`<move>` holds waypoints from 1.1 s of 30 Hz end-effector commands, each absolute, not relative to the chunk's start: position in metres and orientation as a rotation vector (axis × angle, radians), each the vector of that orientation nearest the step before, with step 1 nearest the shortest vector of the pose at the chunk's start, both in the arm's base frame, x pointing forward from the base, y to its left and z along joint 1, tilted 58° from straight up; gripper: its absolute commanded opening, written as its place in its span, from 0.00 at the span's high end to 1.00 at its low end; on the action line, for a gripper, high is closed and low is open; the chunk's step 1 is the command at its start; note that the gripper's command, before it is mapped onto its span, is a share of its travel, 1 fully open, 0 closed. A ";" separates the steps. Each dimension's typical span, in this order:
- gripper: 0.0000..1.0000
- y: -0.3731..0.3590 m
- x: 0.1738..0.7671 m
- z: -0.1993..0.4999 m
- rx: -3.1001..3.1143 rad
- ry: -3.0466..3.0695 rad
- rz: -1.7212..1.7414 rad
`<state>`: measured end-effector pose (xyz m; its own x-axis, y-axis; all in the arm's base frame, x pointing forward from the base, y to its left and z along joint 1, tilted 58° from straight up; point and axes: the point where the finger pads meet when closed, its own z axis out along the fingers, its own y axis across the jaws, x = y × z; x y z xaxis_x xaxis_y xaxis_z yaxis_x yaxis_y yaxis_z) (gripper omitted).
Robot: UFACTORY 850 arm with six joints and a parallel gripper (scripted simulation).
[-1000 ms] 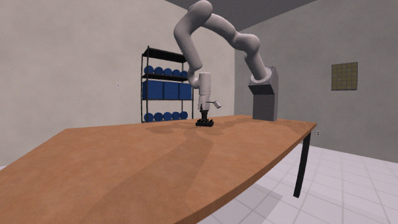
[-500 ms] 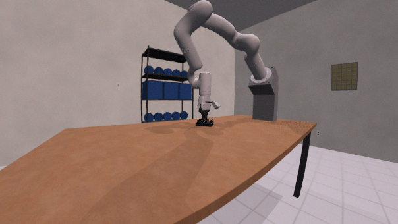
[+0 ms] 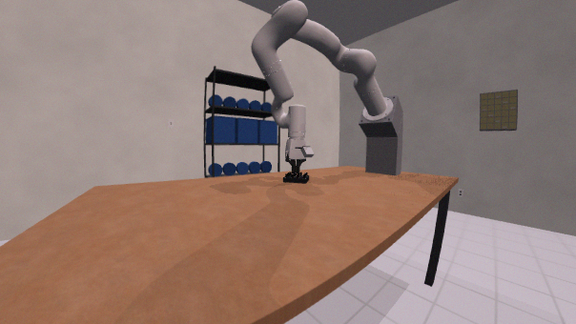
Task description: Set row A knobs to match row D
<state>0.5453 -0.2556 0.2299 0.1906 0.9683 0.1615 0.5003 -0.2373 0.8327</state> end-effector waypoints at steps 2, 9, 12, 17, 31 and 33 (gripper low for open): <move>0.92 -0.256 0.545 0.230 1.985 1.234 1.036; 0.92 -0.256 0.545 0.230 2.077 1.131 1.091; 0.92 -0.256 0.545 0.230 2.122 1.076 1.118; 0.92 -0.256 0.545 0.230 2.180 1.002 1.154; 0.92 -0.256 0.545 0.230 2.235 0.926 1.187; 0.92 -0.256 0.545 0.230 2.236 0.925 1.188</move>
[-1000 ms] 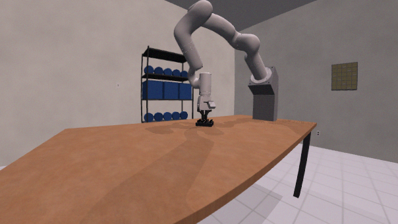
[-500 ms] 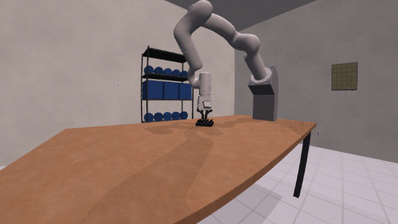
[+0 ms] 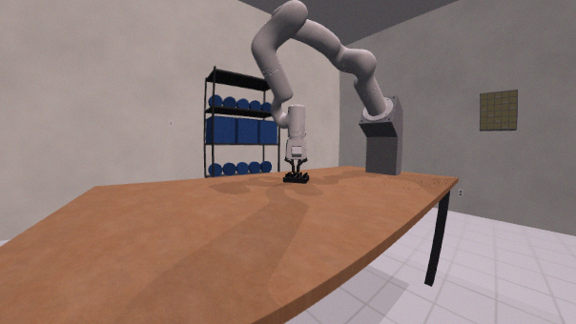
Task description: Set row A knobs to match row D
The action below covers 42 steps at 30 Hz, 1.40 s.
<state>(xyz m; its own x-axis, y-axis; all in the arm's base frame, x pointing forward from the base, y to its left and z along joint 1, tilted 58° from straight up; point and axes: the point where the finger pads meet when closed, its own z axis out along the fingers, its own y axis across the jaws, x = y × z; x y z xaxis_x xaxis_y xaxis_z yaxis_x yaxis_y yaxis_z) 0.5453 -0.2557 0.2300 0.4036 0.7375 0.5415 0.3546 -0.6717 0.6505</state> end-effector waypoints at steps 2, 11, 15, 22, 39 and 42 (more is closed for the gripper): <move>0.92 -0.256 0.545 0.230 2.236 0.925 1.188; 0.92 -0.256 0.545 0.230 2.236 0.925 1.188; 0.81 -0.256 0.545 0.230 2.236 0.925 1.188; 0.81 -0.256 0.545 0.230 2.236 0.925 1.188; 0.81 -0.256 0.542 0.232 2.236 0.925 1.188; 0.81 -0.255 0.539 0.234 2.236 0.925 1.188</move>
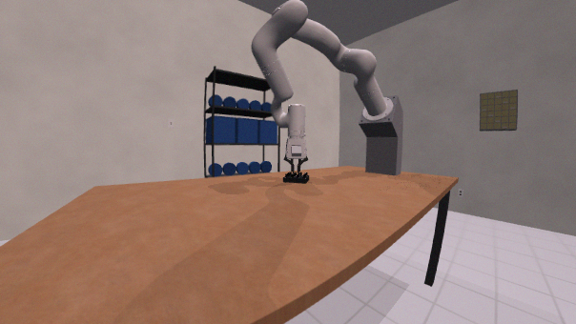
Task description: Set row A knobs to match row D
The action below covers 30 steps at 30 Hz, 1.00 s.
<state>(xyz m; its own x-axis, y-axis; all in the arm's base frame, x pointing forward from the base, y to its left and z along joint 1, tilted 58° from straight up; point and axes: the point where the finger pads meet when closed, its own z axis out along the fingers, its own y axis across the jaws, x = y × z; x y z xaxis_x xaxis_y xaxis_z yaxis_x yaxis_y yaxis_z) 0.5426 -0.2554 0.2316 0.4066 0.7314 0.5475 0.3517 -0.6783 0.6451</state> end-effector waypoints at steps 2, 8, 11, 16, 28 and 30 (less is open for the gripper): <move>0.81 -0.255 0.537 0.236 2.236 0.925 1.188; 0.81 -0.254 0.523 0.244 2.236 0.925 1.188; 0.81 -0.254 0.518 0.247 2.236 0.925 1.188; 0.81 -0.253 0.515 0.249 2.236 0.925 1.188; 0.81 -0.253 0.515 0.249 2.236 0.925 1.188; 0.00 -0.253 0.515 0.250 2.236 0.925 1.188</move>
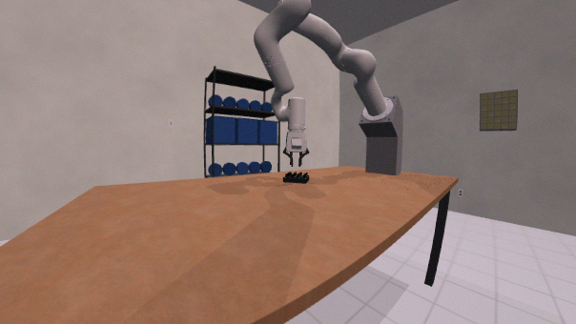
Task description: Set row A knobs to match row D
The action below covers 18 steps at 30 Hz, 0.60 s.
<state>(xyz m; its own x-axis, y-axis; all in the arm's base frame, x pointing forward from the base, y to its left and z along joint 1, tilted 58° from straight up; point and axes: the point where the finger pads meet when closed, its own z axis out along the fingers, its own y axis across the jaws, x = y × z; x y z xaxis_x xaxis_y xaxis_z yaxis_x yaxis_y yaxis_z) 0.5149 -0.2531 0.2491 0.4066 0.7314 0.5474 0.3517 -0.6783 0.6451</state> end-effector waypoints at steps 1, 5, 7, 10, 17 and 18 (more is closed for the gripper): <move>0.00 -0.253 0.514 0.250 2.236 0.925 1.188; 0.00 -0.253 0.511 0.252 2.236 0.925 1.188; 0.00 -0.253 0.505 0.255 2.236 0.925 1.188; 0.00 -0.251 0.492 0.264 2.236 0.925 1.188; 0.00 -0.248 0.451 0.290 2.236 0.925 1.188; 0.00 -0.248 0.445 0.293 2.236 0.925 1.188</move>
